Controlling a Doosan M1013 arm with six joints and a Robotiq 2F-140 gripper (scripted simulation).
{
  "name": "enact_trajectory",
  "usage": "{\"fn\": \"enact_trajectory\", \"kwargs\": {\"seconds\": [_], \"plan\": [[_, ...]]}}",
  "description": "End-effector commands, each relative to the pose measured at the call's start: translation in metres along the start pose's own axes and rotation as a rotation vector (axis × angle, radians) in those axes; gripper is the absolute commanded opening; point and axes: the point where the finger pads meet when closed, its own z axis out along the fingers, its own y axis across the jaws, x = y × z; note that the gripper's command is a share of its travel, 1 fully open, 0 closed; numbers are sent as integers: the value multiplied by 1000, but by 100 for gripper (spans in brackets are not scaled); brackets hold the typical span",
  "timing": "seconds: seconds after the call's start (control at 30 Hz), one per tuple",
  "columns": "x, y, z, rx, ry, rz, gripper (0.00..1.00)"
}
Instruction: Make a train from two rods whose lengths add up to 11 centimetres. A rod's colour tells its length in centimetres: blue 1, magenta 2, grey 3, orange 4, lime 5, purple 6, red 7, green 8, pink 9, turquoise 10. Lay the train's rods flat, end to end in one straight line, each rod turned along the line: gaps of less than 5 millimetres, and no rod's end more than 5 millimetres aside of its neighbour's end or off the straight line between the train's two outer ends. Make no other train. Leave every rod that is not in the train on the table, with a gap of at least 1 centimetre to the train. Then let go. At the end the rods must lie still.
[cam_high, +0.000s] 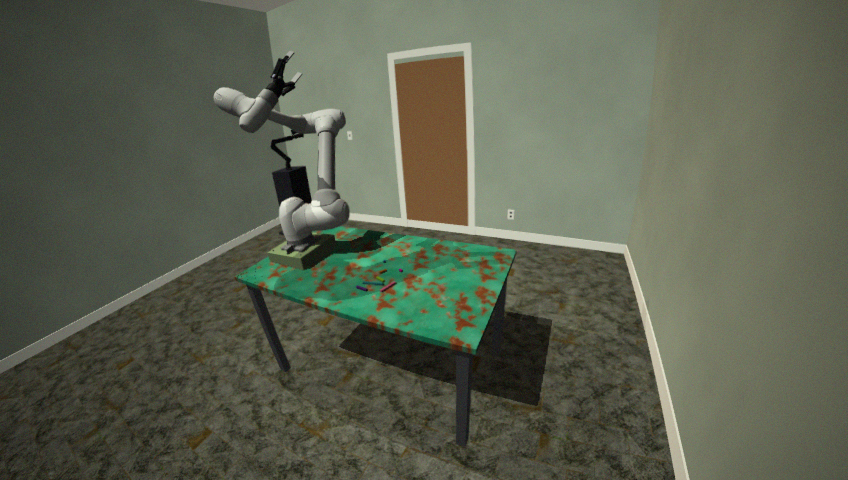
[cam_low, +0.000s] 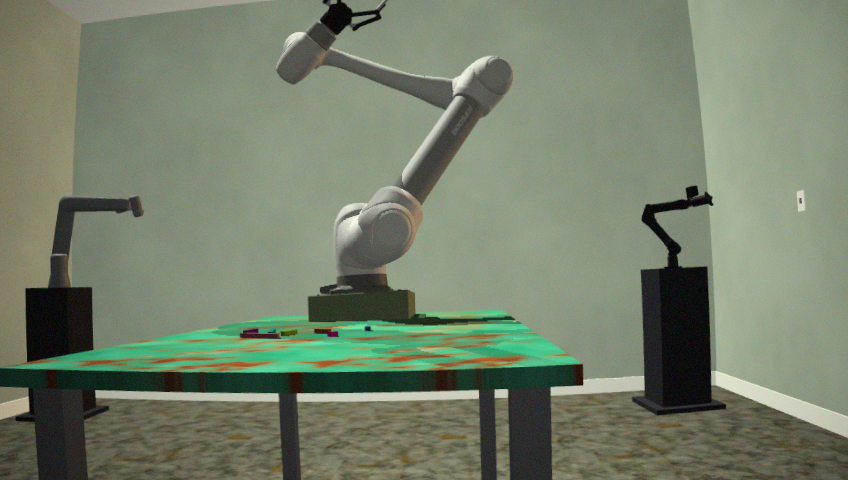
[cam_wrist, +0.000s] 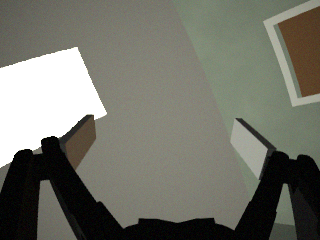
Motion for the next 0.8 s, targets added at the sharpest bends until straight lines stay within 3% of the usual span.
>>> {"fn": "enact_trajectory", "kwargs": {"seconds": [0.0,0.2,0.27,0.3,0.77], "plan": [[35,-24,-9,43,50,34,100],[80,-46,-26,82,129,77,100],[80,-46,-26,82,129,77,100],[102,-53,-34,96,168,96,100],[211,-68,-75,119,362,178,100]]}}
